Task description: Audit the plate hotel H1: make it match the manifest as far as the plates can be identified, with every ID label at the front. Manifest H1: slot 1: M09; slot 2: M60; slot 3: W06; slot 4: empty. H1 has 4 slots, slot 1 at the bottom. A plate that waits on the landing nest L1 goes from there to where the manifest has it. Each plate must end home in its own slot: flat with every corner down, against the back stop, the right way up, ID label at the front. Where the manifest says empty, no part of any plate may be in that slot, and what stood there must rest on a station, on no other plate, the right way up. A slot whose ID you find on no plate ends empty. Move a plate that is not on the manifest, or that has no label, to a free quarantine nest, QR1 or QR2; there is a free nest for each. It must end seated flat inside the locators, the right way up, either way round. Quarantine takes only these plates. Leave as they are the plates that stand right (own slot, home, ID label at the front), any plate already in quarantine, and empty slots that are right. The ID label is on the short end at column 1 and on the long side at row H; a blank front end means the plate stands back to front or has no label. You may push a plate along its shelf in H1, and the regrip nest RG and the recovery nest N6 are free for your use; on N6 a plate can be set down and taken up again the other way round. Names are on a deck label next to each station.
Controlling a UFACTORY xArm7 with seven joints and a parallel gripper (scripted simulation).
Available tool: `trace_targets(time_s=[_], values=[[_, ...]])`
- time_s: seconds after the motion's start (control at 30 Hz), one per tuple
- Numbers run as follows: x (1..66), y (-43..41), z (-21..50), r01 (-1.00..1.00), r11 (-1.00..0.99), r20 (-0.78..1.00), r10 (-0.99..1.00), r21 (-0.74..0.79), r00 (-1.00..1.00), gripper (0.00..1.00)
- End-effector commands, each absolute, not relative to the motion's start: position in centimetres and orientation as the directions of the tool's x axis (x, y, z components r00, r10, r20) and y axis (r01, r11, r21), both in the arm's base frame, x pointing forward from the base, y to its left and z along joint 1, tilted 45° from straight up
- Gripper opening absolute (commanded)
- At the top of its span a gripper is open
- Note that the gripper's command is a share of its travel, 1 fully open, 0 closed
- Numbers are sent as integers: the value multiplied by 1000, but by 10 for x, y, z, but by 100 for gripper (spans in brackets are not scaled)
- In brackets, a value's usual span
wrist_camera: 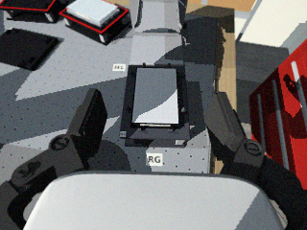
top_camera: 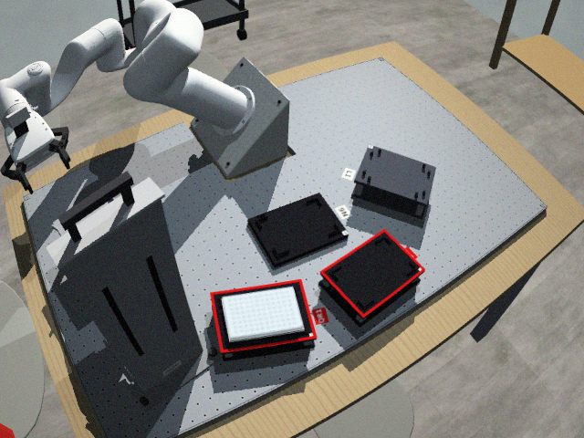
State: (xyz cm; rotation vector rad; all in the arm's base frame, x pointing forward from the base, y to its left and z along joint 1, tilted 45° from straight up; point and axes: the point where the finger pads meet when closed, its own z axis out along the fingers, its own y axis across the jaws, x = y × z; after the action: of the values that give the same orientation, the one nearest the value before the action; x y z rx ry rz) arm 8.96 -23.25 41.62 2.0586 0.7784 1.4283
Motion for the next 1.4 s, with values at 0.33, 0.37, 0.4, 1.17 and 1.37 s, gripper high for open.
trace_targets(time_s=[0.33, 0.37, 0.4, 1.17, 1.37], values=[[89, -232, 417, 166, -703, 701, 709, 692, 77, 100], [90, -232, 417, 166, -703, 704, 708, 692, 61, 100], [90, -232, 417, 166, -703, 706, 706, 692, 45, 100], [73, -234, 419, 166, -703, 707, 706, 692, 41, 100], [65, -234, 420, 166, -702, 707, 706, 692, 40, 100]])
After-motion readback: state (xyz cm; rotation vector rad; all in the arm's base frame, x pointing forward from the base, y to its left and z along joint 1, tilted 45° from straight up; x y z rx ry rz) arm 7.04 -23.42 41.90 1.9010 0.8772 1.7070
